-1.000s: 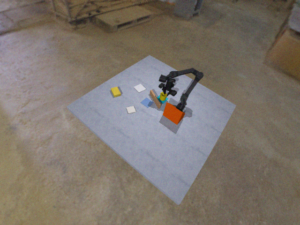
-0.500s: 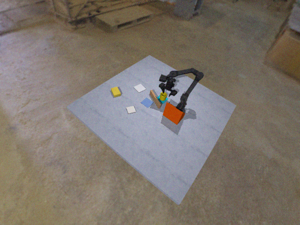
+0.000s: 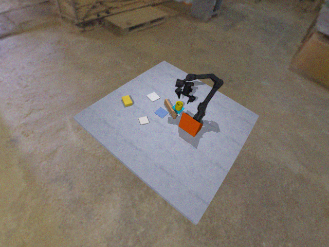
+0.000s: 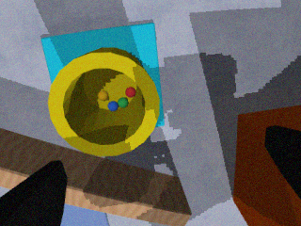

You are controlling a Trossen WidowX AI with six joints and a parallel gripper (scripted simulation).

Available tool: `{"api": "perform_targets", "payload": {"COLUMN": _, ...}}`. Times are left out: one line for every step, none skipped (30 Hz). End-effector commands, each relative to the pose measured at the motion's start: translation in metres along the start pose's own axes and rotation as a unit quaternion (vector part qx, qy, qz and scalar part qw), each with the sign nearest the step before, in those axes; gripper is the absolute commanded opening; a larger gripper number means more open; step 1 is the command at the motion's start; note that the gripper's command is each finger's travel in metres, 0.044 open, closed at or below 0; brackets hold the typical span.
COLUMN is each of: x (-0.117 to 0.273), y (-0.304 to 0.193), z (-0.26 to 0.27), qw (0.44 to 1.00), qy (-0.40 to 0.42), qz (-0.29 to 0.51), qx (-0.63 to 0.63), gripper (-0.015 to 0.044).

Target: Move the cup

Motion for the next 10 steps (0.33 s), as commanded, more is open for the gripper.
{"api": "perform_targets", "payload": {"x": 0.0161, "y": 0.0002, "z": 0.0003, "qw": 1.0, "qy": 0.002, "qz": 0.003, "qx": -0.004, "gripper": 0.044}}
{"api": "perform_targets", "payload": {"x": 0.0195, "y": 0.0003, "z": 0.0, "qw": 1.0, "qy": 0.002, "qz": 0.002, "qx": -0.004, "gripper": 0.044}}
{"api": "perform_targets", "payload": {"x": 0.0221, "y": 0.0004, "z": -0.0004, "qw": 1.0, "qy": 0.002, "qz": 0.002, "qx": -0.005, "gripper": 0.044}}
{"api": "perform_targets", "payload": {"x": 0.0237, "y": 0.0006, "z": -0.0008, "qw": 1.0, "qy": 0.002, "qz": 0.002, "qx": -0.005, "gripper": 0.044}}
{"api": "perform_targets", "payload": {"x": 0.0242, "y": 0.0007, "z": -0.0011, "qw": 1.0, "qy": 0.002, "qz": 0.002, "qx": -0.005, "gripper": 0.044}}
{"api": "perform_targets", "payload": {"x": 0.0242, "y": 0.0007, "z": -0.0011, "qw": 1.0, "qy": 0.002, "qz": 0.002, "qx": -0.005, "gripper": 0.044}}
{"api": "perform_targets", "payload": {"x": 0.0242, "y": 0.0009, "z": -0.0012, "qw": 1.0, "qy": 0.002, "qz": 0.002, "qx": -0.005, "gripper": 0.044}}
{"api": "perform_targets", "payload": {"x": 0.0242, "y": 0.001, "z": -0.0013, "qw": 1.0, "qy": 0.002, "qz": 0.002, "qx": -0.005, "gripper": 0.044}}
{"api": "perform_targets", "payload": {"x": 0.0199, "y": 0.0004, "z": -0.0015, "qw": 1.0, "qy": 0.001, "qz": 0.0, "qx": -0.001, "gripper": 0.044}}
{"api": "perform_targets", "payload": {"x": 0.0199, "y": 0.0004, "z": -0.0015, "qw": 1.0, "qy": 0.001, "qz": 0.0, "qx": -0.001, "gripper": 0.044}}
Point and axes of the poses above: the point midway between the two fingers, 35 mm back from their tips, its own x axis back along the fingers, its own z axis across the jaws, y = z × x, the point moved 10 cm from there along x, back along the fingers, and after that the axes turned 6 degrees about x, right-handed, at the moved point
